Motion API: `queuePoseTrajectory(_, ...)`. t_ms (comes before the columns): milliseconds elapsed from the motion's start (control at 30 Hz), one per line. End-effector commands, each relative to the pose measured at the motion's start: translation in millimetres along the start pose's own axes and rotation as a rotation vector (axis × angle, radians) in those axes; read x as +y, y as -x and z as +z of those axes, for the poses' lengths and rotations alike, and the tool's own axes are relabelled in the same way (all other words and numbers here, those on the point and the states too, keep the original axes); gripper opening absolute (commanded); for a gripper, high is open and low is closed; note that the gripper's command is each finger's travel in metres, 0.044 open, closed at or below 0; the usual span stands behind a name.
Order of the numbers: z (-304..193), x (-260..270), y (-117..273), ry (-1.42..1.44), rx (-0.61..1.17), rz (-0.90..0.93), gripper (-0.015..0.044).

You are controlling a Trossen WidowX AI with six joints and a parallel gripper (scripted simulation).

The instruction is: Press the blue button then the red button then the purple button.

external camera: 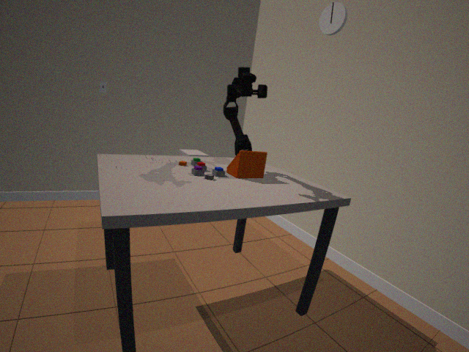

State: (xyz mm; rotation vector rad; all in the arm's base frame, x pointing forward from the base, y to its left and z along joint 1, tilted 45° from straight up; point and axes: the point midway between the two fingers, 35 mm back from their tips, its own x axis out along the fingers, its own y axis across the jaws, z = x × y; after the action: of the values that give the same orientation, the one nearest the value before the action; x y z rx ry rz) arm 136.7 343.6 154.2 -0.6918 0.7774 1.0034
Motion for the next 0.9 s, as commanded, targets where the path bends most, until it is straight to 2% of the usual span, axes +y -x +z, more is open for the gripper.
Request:
queuePoseTrajectory(0, -64, -39, -25, -0.251, 0.274, -0.145, 0.0400)
queuePoseTrajectory(167, -146, -81, -27, -0.562, 0.598, -0.390, 0.0400)
queuePoseTrajectory(400, -242, -118, 14, -0.882, 0.996, -0.817, 0.0400)
queuePoseTrajectory(500, -253, -121, 22, -0.911, 1.045, -0.880, 0.0400)
queuePoseTrajectory(767, -253, -121, 22, -0.911, 1.045, -0.880, 0.0400)
queuePoseTrajectory(867, -269, -125, 16, -0.911, 1.044, -0.879, 0.0321)
